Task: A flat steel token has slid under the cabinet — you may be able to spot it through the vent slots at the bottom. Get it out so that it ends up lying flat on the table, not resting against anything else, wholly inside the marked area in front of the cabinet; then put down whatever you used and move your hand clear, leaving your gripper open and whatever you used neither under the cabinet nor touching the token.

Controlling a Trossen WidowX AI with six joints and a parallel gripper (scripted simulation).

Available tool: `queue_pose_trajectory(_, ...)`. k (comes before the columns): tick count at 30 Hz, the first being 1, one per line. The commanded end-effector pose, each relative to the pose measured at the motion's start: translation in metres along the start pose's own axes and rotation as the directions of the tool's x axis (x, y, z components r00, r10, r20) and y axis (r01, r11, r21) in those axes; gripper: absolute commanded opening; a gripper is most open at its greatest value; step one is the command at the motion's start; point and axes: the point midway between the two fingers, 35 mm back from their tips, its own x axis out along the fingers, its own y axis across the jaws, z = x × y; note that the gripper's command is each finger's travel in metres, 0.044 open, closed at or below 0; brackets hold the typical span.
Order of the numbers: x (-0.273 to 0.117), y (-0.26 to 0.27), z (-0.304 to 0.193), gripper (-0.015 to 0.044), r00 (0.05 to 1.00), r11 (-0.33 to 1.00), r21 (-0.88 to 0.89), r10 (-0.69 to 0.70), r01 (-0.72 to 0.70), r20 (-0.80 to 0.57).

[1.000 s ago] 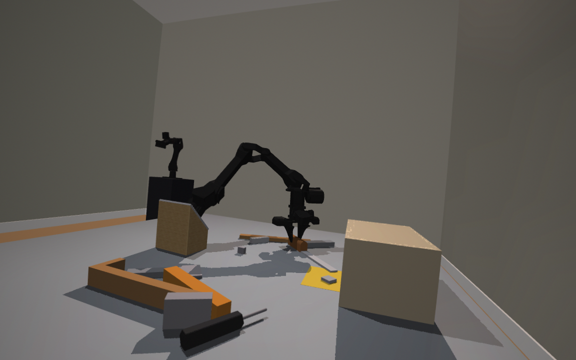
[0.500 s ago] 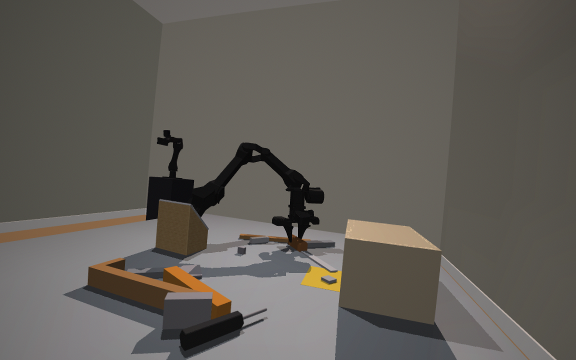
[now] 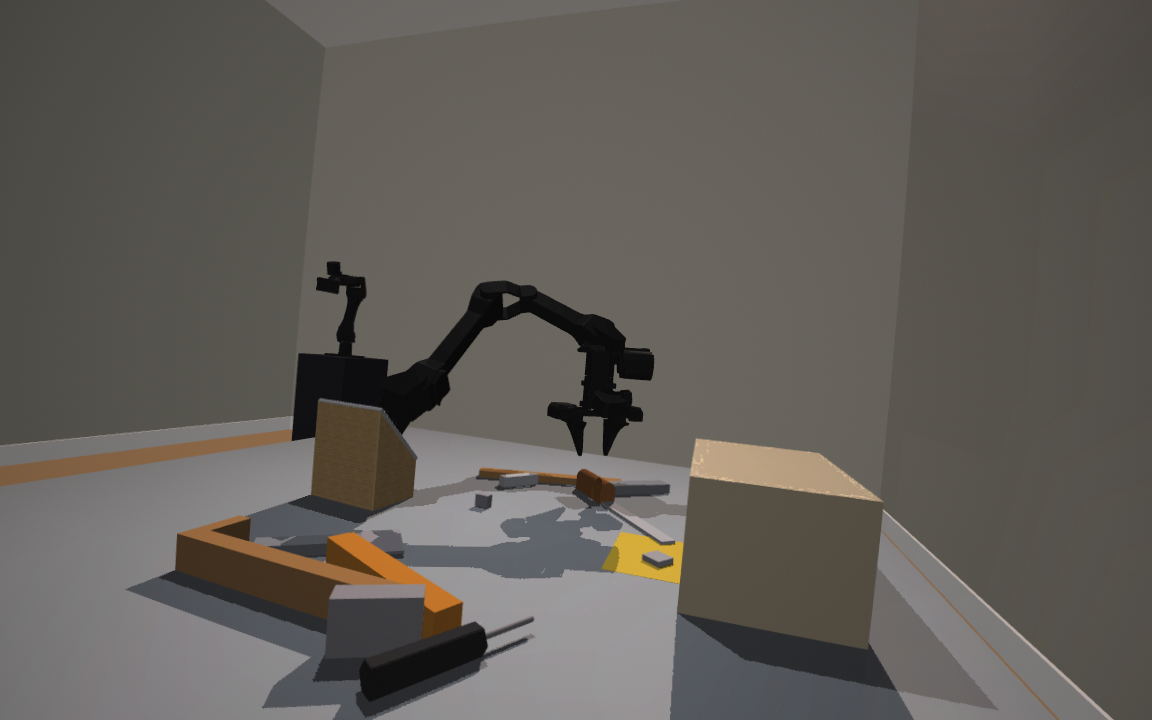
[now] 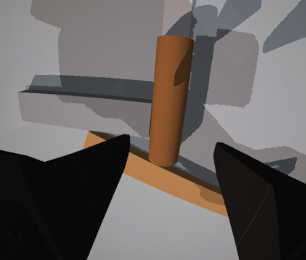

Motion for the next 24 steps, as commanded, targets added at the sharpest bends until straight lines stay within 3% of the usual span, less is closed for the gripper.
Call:
queue_pose_trajectory(1,-0.019,0.000,0.000,0.0270,1.000,1.000,-0.001,-0.003,0.003,-0.010)
queue_pose_trajectory(2,-0.019,0.000,0.001,0.0270,1.000,1.000,0.000,-0.003,0.003,-0.010)
queue_pose_trajectory(13,-0.013,0.002,0.002,0.0000,1.000,1.000,-0.005,0.011,-0.011,0.006)
queue_pose_trajectory(20,-0.013,0.002,0.002,0.0000,1.000,1.000,-0.005,0.011,-0.011,0.006)
queue_pose_trajectory(24,-0.020,0.004,-0.008,0.0105,1.000,1.000,0.020,-0.002,0.002,-0.010)
